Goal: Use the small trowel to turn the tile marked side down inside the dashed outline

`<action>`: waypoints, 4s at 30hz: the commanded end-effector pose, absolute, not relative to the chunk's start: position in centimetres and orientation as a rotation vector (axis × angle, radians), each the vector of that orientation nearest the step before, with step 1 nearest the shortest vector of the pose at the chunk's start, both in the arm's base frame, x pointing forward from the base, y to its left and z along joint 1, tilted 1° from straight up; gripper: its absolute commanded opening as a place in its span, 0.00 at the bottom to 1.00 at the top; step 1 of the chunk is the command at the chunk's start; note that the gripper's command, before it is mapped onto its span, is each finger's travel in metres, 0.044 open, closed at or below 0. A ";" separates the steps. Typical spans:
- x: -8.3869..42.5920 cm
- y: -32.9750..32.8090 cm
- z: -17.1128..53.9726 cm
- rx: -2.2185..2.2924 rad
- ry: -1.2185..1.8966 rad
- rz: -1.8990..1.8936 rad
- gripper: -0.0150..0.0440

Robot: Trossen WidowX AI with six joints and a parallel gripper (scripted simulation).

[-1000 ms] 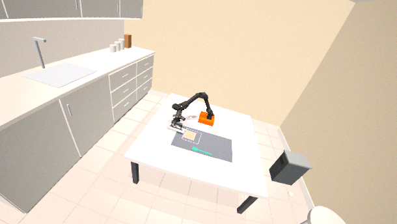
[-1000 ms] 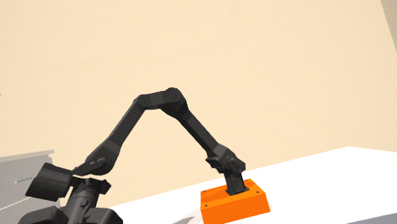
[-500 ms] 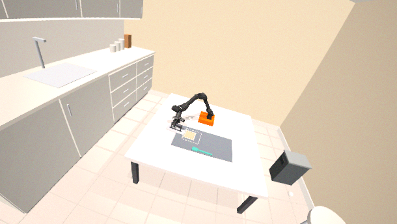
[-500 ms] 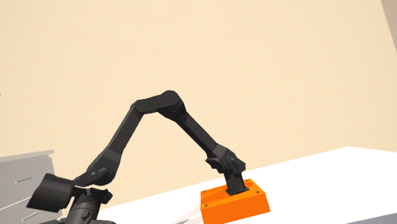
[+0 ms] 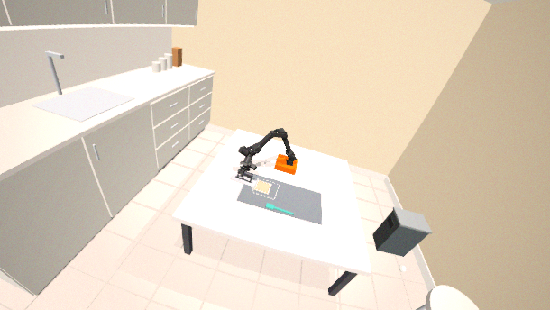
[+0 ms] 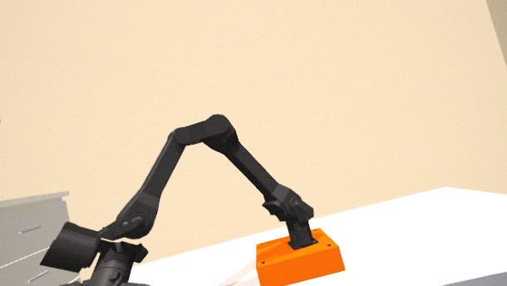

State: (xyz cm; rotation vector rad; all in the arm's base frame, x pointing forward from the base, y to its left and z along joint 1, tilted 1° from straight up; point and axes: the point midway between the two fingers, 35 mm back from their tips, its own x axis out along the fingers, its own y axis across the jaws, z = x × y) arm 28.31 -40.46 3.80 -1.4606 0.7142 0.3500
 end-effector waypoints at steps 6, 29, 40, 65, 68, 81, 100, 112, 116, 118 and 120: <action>28.7 -39.1 3.6 -1.456 0.707 0.358 0.25; 29.6 -40.7 7.8 -1.475 0.677 0.392 0.25; 35.8 -34.0 7.7 -1.518 0.540 0.536 0.25; 44.8 -16.2 7.7 -1.634 0.199 0.862 0.25; 45.3 -13.8 7.5 -1.640 0.161 0.903 0.25; 46.5 -3.7 7.2 -1.678 -0.020 1.078 0.25; 44.3 10.8 7.0 -1.735 -0.325 1.326 0.25; 42.9 14.7 6.7 -1.744 -0.417 1.394 0.25; 42.9 14.7 6.0 -1.744 -0.417 1.394 0.25; 42.9 14.7 5.7 -1.744 -0.417 1.394 0.25; 42.9 14.7 5.4 -1.744 -0.417 1.394 0.25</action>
